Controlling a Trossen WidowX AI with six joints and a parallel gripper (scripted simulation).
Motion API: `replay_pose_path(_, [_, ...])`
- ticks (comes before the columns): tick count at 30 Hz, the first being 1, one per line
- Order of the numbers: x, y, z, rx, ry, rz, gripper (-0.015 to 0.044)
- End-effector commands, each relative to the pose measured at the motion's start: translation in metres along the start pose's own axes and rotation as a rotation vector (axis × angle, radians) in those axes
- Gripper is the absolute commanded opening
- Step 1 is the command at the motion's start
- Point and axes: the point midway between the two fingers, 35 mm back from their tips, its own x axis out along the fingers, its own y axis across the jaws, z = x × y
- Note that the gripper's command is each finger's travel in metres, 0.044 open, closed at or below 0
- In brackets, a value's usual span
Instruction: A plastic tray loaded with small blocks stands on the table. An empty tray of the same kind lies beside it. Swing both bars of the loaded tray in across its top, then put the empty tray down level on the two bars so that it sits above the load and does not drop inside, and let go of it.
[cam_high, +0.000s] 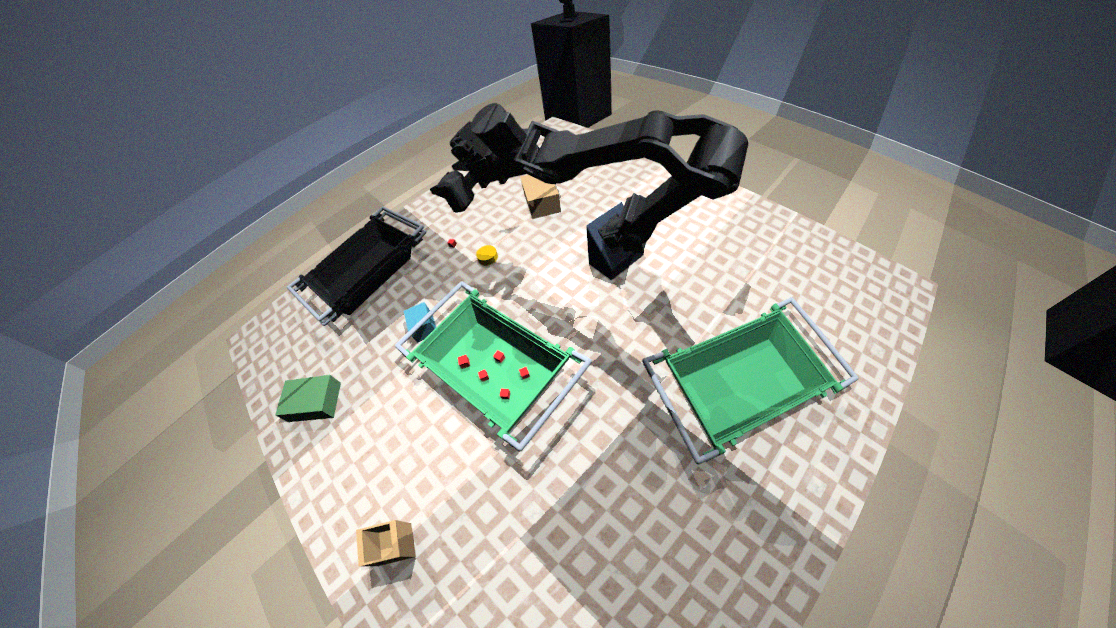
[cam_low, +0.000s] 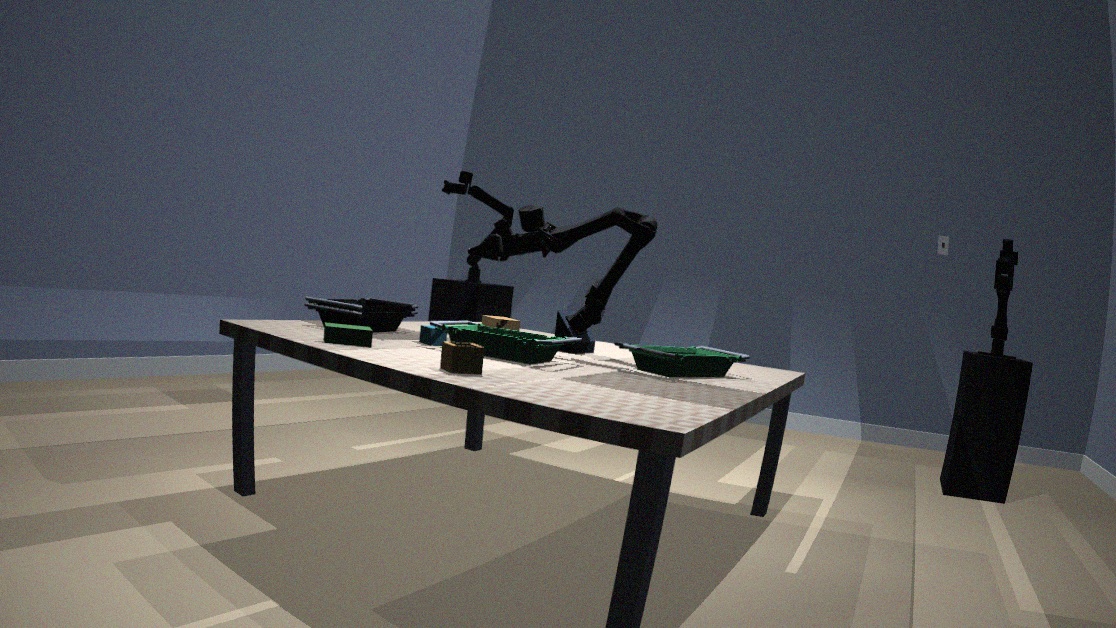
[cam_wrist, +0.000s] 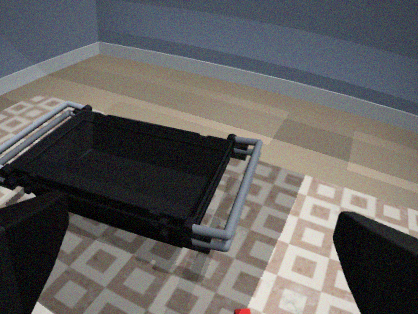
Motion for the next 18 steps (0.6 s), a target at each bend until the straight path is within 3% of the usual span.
replay_pose_path(1, [0.000, 0.000, 0.000, 0.000, 0.000, 0.000, 0.0374])
replay_pose_path(8, [0.001, 0.001, 0.000, -0.007, 0.007, 0.001, 0.0190])
replay_pose_path(12, [0.023, 0.021, -0.005, -0.156, 0.150, 0.028, 0.0090])
replay_pose_path(18, [0.054, 0.059, -0.021, -0.411, 0.398, 0.114, 0.0090])
